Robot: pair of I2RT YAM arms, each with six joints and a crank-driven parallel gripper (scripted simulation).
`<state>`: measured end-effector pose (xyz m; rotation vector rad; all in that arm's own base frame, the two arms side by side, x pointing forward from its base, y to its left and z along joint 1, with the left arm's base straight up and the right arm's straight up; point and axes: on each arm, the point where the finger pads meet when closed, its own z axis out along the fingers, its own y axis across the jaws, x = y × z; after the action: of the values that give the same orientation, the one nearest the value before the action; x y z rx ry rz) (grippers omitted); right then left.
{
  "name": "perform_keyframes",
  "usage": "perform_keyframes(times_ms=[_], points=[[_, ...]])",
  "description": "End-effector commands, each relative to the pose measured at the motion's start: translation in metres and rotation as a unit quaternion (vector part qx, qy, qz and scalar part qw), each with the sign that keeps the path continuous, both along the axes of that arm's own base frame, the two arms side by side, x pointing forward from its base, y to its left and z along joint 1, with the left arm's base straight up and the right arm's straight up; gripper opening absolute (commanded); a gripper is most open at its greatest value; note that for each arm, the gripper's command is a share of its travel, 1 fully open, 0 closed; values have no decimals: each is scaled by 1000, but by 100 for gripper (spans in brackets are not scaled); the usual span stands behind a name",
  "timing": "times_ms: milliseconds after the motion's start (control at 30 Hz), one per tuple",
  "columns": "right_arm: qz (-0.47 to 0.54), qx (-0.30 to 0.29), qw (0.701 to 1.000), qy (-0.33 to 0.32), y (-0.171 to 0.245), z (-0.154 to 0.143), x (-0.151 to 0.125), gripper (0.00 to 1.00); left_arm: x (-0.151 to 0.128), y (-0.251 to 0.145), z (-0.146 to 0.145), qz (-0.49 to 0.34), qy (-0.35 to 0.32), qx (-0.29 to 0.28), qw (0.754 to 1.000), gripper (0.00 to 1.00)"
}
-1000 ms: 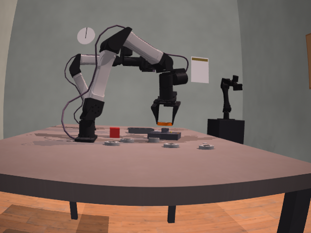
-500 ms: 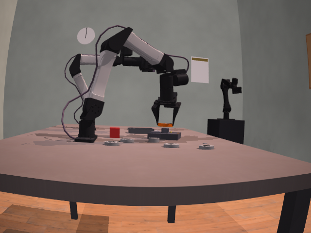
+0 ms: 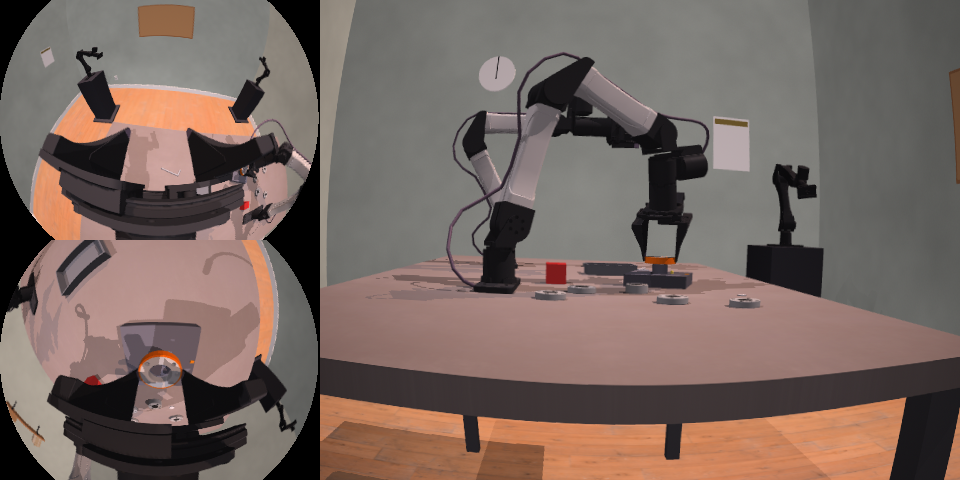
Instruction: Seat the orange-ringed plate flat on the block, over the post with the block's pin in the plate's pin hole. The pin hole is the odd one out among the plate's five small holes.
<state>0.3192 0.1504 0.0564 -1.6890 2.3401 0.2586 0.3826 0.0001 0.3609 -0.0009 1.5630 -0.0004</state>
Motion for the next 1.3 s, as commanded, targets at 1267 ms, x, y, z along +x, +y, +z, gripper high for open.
perform_keyframes(times_ms=[1267], points=[[1,18,1000,-24,6,-3,7,0,3,-2,2,0,-5,-1,1000,100]])
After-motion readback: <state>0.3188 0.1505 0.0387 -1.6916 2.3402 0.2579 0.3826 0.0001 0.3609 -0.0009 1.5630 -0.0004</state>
